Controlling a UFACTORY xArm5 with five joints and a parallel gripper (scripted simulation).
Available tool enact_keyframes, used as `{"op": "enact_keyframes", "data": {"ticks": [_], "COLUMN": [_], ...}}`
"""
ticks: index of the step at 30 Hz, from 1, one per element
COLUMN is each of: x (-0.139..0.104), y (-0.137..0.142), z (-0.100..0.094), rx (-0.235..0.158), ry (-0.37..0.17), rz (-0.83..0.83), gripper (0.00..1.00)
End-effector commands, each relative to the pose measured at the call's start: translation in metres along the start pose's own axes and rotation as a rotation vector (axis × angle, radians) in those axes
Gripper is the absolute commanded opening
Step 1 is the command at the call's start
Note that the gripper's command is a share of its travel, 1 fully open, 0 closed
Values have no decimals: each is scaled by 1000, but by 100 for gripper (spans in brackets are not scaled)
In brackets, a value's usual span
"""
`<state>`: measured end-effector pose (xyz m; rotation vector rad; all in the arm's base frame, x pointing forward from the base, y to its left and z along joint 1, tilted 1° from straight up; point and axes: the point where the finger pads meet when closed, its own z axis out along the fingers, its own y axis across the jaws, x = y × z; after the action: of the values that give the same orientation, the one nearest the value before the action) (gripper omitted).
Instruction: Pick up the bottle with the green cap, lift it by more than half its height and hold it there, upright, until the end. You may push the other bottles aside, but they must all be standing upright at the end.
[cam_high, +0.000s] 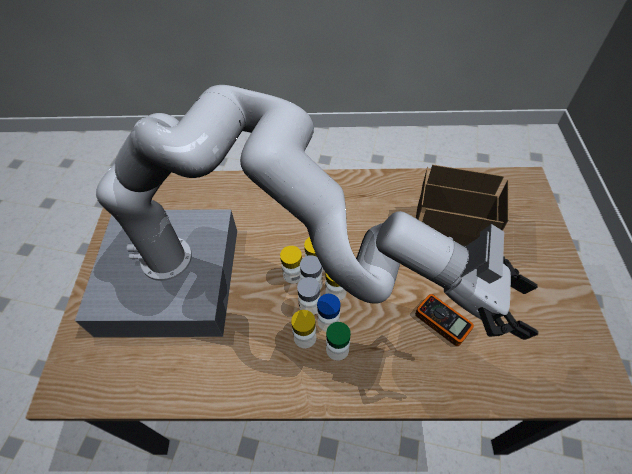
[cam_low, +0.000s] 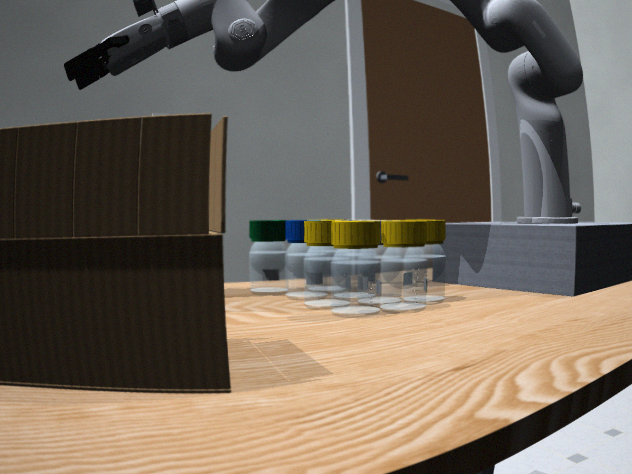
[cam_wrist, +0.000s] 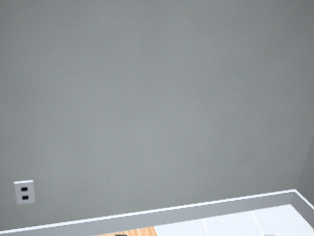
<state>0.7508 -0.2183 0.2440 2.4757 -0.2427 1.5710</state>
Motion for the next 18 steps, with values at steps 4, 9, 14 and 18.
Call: {"op": "enact_keyframes", "data": {"ticks": [4, 9, 14, 18], "x": [3, 3, 3, 3], "y": [0, 0, 0, 0], "z": [-1, -1, -1, -1], "rx": [0, 0, 0, 0], "ry": [5, 5, 5, 4], "rz": [0, 0, 0, -2], "gripper": [100, 100, 100, 79]}}
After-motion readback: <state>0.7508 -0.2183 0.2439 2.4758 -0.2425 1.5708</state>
